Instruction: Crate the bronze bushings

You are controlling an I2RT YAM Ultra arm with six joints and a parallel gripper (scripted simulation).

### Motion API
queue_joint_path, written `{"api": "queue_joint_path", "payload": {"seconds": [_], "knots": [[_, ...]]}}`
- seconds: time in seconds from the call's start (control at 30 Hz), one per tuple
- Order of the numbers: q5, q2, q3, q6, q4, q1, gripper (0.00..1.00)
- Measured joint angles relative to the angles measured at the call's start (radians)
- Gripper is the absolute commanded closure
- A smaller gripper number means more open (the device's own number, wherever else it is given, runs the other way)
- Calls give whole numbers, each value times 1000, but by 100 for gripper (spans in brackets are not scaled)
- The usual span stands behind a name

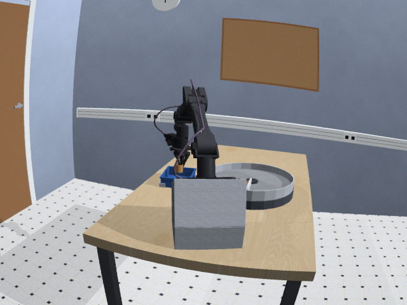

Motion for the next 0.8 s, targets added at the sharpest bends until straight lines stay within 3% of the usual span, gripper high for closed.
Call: {"api": "queue_joint_path", "payload": {"seconds": [0.8], "knots": [[0, 12, 25, 0, -3, 0, 100]]}}
